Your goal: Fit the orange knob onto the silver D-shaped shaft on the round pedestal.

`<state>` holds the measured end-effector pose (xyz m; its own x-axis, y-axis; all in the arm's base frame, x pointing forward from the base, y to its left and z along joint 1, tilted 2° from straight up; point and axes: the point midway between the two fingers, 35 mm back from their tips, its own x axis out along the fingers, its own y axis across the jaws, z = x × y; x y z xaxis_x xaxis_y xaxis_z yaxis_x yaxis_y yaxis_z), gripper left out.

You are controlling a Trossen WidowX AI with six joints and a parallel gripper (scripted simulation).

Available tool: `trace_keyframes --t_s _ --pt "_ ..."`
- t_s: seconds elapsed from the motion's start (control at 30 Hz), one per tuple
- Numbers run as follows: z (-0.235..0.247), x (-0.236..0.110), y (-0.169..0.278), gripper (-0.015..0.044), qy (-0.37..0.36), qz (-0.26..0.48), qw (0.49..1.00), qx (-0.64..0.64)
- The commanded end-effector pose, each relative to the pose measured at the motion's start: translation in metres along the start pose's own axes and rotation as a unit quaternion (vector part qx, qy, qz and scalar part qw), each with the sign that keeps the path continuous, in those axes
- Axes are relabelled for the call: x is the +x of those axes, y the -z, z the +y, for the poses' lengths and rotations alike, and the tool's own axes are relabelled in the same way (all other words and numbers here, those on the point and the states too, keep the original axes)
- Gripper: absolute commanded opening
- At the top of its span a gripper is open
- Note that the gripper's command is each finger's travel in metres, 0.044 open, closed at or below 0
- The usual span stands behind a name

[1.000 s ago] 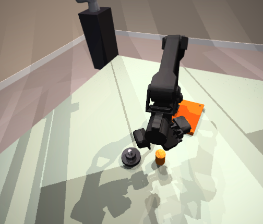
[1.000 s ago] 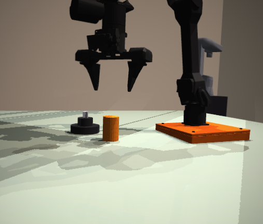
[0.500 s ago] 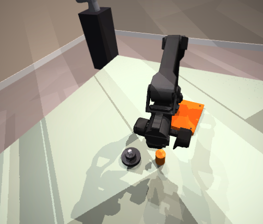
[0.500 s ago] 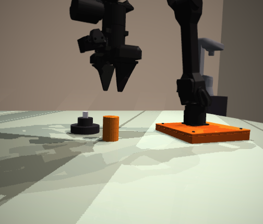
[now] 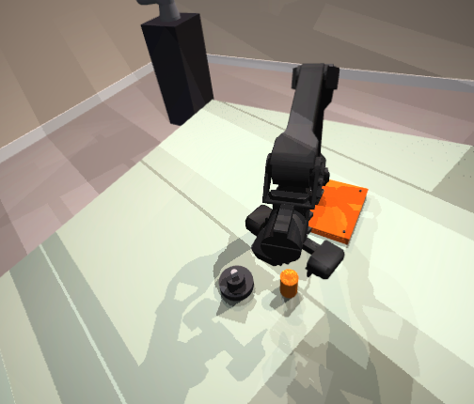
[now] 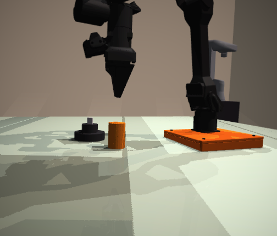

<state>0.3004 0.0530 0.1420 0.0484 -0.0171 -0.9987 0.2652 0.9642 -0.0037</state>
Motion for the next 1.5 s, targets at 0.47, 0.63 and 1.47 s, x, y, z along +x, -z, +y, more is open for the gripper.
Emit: trace_keyframes --t_s 0.47,0.63,1.47 --pt "-0.001 0.045 0.001 0.044 0.003 0.002 1.0 0.007" --pt "-0.001 0.053 0.0 0.044 0.003 0.002 1.0 0.007" --pt "-0.001 0.093 0.0 0.044 0.003 0.002 1.0 0.007"
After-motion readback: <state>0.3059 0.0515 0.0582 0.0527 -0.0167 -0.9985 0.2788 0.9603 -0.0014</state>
